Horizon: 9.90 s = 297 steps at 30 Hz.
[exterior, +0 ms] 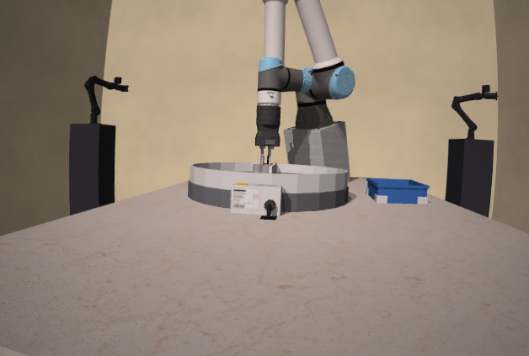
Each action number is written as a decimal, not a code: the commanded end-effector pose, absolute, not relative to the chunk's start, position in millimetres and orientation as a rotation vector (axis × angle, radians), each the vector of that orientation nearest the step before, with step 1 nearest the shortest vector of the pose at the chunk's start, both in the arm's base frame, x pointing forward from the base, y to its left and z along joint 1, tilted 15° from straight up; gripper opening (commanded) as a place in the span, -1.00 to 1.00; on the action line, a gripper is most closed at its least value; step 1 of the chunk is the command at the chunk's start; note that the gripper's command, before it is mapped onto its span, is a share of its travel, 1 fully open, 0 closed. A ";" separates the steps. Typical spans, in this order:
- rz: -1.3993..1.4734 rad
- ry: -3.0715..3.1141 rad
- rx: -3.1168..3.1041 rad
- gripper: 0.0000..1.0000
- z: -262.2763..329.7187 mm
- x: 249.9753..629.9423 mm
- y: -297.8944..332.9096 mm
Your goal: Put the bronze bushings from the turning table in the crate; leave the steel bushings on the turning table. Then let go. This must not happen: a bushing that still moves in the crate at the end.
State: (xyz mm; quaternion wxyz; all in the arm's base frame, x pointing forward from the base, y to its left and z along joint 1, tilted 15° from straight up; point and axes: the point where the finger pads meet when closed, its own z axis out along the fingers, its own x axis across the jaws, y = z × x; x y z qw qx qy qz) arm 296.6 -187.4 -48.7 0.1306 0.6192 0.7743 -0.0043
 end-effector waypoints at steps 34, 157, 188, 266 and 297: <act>-0.013 2.248 1.798 -0.21 -58.7 298.8 -189.3; -0.013 2.248 1.797 -1.00 -46.0 297.0 -190.6; -0.014 2.247 1.797 -1.00 -34.6 294.7 -188.6; -0.014 2.247 1.797 -1.00 16.9 284.4 -179.8; -0.011 2.248 1.795 -1.00 6.7 321.8 -78.7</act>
